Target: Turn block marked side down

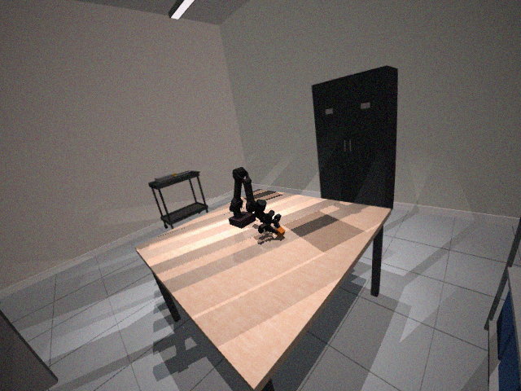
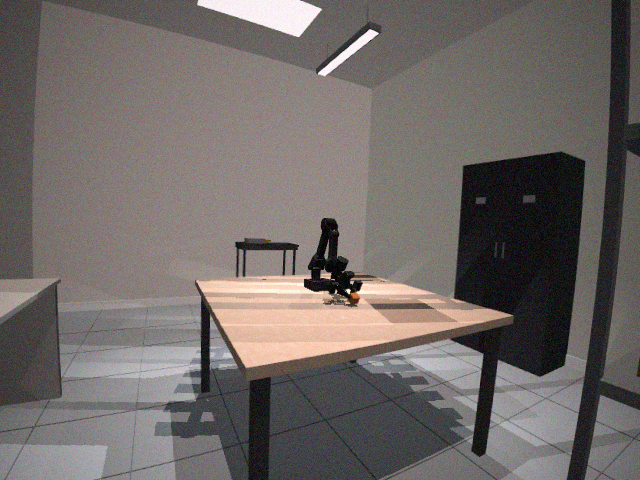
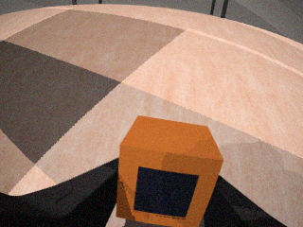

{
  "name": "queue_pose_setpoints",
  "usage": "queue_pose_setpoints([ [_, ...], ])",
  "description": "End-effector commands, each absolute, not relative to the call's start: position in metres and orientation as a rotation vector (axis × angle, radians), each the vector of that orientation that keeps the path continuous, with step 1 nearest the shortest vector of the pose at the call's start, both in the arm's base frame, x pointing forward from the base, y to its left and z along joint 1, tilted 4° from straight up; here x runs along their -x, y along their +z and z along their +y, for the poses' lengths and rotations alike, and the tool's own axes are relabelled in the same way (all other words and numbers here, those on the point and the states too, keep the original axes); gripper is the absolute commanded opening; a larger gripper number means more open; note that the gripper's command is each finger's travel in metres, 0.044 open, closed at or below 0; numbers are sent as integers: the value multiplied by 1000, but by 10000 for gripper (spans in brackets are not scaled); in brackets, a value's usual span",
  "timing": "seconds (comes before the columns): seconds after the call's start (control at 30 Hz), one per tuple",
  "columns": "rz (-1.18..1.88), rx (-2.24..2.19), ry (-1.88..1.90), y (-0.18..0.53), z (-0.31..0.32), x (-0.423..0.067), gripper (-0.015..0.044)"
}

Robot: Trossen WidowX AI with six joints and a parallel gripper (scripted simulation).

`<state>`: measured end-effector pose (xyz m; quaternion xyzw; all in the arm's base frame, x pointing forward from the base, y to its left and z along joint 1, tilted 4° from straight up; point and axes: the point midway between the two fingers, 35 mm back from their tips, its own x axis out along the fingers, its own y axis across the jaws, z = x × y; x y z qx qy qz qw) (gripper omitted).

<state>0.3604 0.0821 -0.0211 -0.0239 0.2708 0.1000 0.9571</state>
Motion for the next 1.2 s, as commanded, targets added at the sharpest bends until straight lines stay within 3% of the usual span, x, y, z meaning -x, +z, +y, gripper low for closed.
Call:
queue_pose_setpoints([
  [0.0,547,47,198,-21,82,-360,210],
  [0.3,547,47,198,-21,82,-360,440],
  [1.17,547,47,198,-21,82,-360,440],
])
